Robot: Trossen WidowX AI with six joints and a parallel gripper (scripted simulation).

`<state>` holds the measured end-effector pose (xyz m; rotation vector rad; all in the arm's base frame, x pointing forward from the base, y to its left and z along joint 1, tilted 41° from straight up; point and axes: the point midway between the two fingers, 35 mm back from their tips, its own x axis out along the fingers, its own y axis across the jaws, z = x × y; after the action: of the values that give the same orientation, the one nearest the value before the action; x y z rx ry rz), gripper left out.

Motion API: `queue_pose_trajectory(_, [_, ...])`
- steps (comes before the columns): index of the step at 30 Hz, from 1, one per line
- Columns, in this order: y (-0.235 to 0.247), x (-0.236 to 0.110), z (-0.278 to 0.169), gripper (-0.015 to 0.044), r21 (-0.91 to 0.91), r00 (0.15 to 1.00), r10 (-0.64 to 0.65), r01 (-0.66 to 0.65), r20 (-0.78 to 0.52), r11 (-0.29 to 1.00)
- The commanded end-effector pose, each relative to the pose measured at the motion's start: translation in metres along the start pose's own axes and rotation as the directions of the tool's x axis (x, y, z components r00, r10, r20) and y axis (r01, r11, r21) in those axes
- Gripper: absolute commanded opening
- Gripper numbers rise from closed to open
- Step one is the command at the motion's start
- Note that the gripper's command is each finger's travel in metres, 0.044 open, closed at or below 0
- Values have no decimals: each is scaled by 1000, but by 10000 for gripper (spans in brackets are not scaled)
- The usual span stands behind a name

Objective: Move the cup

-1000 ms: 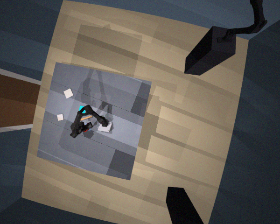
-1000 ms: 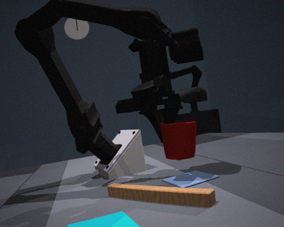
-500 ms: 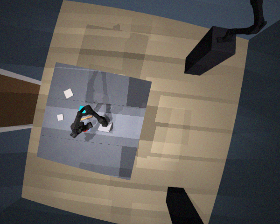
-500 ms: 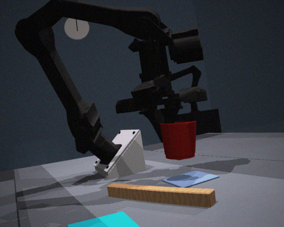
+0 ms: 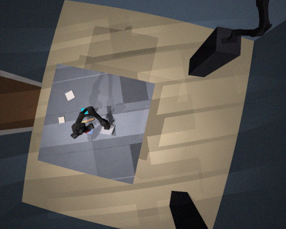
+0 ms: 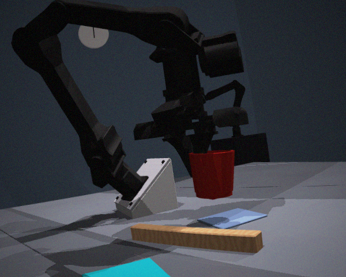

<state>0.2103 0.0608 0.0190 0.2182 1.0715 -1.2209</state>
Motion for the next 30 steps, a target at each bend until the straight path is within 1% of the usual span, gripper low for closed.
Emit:
queue_pose_trajectory(1, [-1,-2,10,0,0,1000,8,-8,2,1000])
queue_pose_trajectory(30, [-12,1,75,0,2,1000,8,-8,4,1000])
